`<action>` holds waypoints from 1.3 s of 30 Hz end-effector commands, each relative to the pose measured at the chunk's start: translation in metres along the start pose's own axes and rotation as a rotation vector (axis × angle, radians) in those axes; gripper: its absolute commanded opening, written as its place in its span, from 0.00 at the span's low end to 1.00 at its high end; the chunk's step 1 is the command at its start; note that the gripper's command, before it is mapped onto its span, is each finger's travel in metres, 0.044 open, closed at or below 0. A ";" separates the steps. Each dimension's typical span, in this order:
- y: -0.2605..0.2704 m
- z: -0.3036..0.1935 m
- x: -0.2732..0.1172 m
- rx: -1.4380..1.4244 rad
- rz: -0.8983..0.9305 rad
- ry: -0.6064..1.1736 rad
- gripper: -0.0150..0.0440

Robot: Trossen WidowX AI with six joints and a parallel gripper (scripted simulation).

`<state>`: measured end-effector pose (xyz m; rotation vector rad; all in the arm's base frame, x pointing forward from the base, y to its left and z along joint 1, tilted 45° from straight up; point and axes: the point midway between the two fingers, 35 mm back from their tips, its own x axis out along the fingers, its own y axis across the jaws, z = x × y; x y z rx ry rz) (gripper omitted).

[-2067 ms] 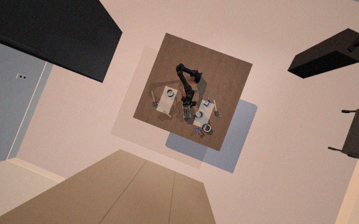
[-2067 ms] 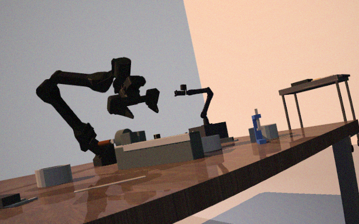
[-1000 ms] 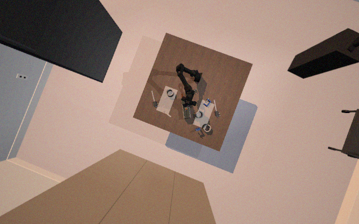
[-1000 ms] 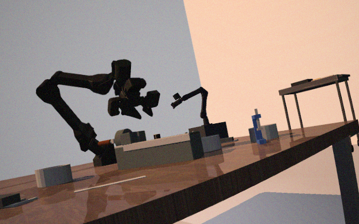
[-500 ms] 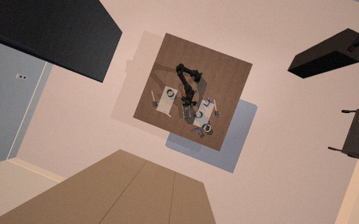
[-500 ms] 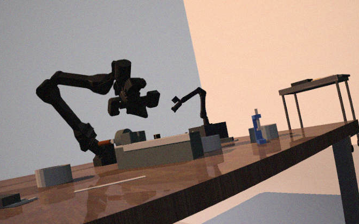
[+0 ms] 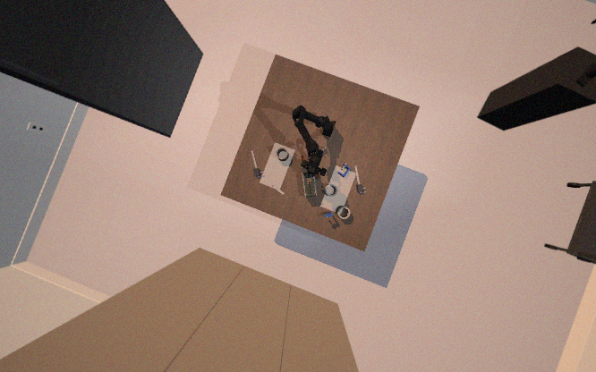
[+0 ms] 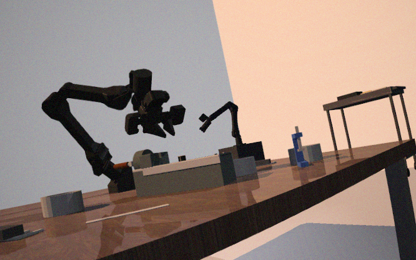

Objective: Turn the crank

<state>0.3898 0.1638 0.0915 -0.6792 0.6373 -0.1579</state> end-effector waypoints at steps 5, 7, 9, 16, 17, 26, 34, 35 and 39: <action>0.000 0.000 0.000 0.000 0.000 0.000 0.79; 0.000 0.000 0.000 0.000 0.000 0.000 0.88; 0.000 0.000 0.000 0.000 0.000 0.000 0.97; 0.000 0.000 0.000 0.000 0.000 0.000 0.78; 0.000 0.000 0.000 0.000 0.000 0.000 0.73; 0.000 0.000 0.000 0.000 0.000 0.000 0.33; 0.000 0.000 0.000 0.000 0.000 0.000 0.25; 0.000 0.000 0.000 0.000 0.000 0.000 0.25; 0.000 0.000 0.000 0.000 0.000 0.000 0.25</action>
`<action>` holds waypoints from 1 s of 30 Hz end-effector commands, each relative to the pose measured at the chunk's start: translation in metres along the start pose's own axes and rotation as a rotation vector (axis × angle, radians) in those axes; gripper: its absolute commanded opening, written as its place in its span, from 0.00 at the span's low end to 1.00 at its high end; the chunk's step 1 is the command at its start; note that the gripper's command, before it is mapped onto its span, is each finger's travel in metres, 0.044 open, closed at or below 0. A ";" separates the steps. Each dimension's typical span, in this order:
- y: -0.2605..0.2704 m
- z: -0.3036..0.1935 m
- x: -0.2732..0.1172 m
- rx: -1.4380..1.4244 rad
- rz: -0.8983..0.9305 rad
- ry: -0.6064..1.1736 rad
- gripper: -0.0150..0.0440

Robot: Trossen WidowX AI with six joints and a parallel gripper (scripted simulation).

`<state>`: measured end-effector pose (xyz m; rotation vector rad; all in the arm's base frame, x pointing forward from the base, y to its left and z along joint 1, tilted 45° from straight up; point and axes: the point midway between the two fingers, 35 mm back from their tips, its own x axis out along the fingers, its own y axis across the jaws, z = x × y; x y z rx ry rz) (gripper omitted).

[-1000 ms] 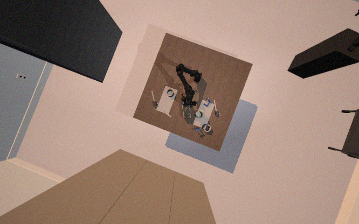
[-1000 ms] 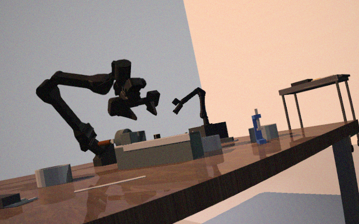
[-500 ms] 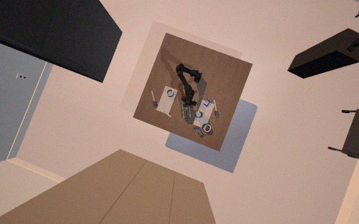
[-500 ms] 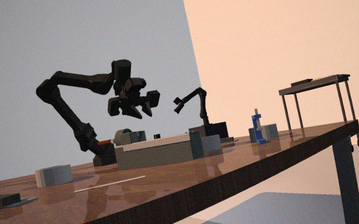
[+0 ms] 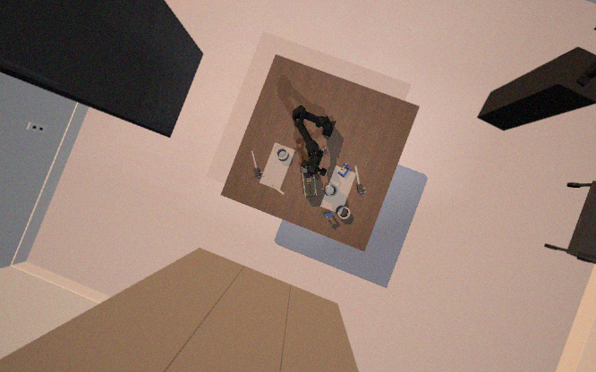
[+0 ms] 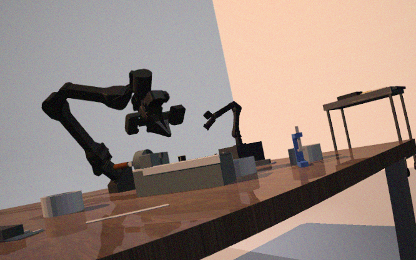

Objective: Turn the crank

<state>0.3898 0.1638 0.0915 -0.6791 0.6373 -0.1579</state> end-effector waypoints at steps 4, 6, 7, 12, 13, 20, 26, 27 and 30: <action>0.000 0.000 0.000 0.000 0.000 0.000 0.25; 0.000 0.000 0.000 0.000 0.000 0.000 0.25; 0.000 0.000 0.000 0.000 0.000 0.000 0.25; 0.000 0.000 0.000 0.000 0.000 0.000 0.48; 0.000 0.000 0.000 0.000 0.000 0.000 0.52; 0.000 0.000 0.000 0.000 0.000 0.000 0.83; 0.000 0.000 0.000 0.000 0.000 0.000 0.96; 0.000 0.000 0.000 0.000 0.000 0.000 0.91; 0.000 0.000 0.000 0.000 0.000 0.000 0.78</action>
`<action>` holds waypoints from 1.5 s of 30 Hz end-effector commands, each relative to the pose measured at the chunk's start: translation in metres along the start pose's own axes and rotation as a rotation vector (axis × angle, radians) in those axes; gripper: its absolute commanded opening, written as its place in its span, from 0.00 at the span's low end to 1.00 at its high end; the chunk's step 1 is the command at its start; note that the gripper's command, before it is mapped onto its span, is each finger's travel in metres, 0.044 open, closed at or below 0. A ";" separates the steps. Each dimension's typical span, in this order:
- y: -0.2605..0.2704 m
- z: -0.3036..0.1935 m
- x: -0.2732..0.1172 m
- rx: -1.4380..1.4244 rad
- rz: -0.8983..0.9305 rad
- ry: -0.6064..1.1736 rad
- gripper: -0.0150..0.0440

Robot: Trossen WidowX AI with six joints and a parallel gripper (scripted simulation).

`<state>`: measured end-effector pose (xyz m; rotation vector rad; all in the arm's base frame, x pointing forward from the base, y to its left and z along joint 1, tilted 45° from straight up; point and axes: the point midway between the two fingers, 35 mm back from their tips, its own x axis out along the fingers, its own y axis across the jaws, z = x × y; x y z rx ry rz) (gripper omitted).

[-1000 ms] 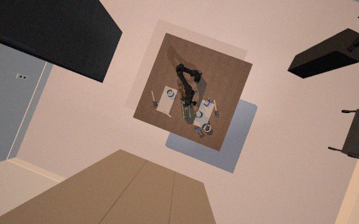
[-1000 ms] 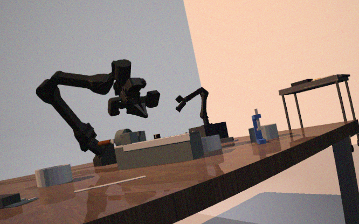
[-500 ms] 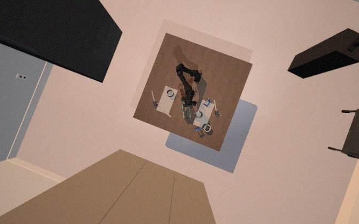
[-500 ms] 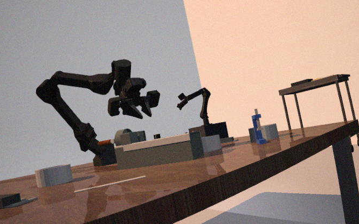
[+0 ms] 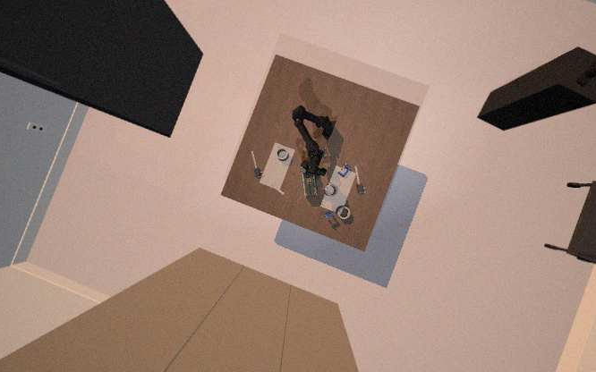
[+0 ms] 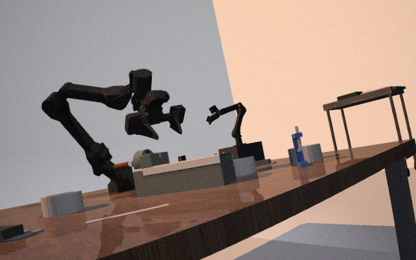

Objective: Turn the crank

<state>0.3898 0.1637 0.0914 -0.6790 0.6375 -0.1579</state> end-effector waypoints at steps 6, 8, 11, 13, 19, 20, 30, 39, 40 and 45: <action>0.000 0.000 0.000 0.000 0.000 0.000 0.51; 0.000 0.000 0.000 0.000 0.000 0.000 0.42; 0.000 0.000 0.000 0.000 0.000 0.000 0.29; 0.000 0.000 0.000 0.000 0.000 0.000 0.25; 0.000 0.000 0.000 0.000 0.000 0.000 0.25; 0.000 0.000 0.000 0.000 0.000 0.000 0.25; 0.000 0.000 0.000 0.000 0.000 0.000 0.25; 0.000 0.000 0.000 0.000 0.000 0.000 0.65; 0.000 0.000 0.000 0.000 0.000 0.000 0.70; 0.000 0.000 0.000 0.000 0.000 0.000 0.92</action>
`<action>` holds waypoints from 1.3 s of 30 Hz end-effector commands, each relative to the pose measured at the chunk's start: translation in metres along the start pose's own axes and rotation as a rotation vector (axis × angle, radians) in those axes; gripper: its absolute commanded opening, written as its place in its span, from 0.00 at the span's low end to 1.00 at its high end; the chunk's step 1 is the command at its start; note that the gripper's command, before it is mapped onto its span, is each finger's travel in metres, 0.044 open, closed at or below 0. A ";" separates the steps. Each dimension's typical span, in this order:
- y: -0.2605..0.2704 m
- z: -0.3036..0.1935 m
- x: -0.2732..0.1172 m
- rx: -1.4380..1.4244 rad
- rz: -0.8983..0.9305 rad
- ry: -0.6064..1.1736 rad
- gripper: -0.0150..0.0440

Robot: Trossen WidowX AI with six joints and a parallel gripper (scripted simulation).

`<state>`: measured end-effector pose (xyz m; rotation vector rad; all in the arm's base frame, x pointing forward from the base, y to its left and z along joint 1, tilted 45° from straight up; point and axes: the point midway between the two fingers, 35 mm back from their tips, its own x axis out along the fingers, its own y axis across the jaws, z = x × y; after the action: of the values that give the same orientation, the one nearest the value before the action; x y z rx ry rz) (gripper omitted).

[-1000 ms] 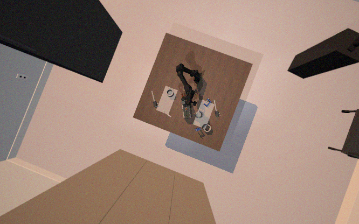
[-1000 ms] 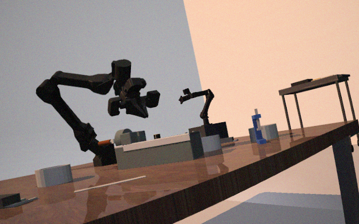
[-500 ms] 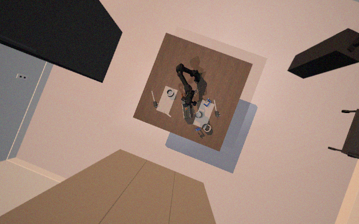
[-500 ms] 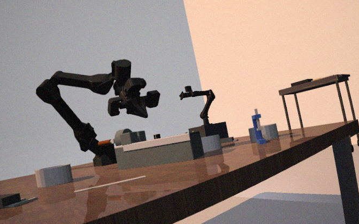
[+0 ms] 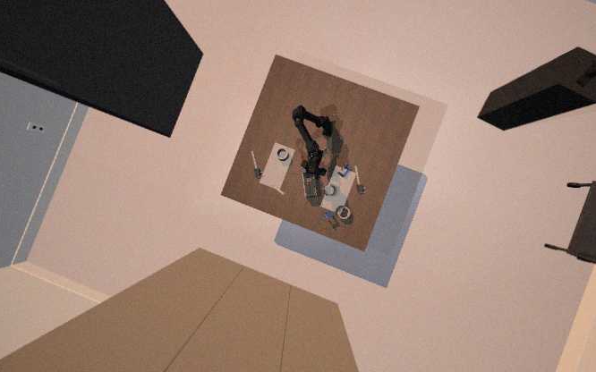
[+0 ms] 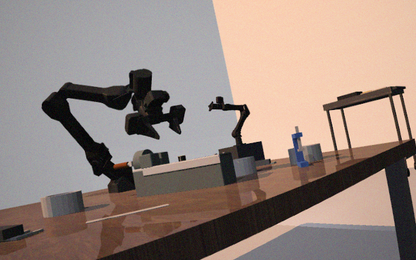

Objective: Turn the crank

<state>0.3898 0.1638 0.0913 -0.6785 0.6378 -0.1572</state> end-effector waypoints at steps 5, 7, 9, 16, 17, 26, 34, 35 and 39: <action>0.000 0.000 0.000 0.000 0.000 0.000 0.91; 0.000 0.000 0.000 0.000 0.000 0.000 0.82; 0.000 0.000 0.000 0.000 0.000 0.000 0.73; 0.000 0.000 0.000 0.000 0.000 0.000 0.42; 0.000 0.000 0.000 0.000 0.000 0.000 0.38; 0.000 0.000 0.000 0.000 0.000 0.000 0.25; 0.000 0.000 0.000 0.000 0.000 0.000 0.25; 0.000 0.000 0.000 0.000 0.000 0.000 0.25; 0.000 0.000 0.000 0.000 0.000 0.000 0.30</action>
<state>0.3899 0.1637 0.0913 -0.6785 0.6379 -0.1575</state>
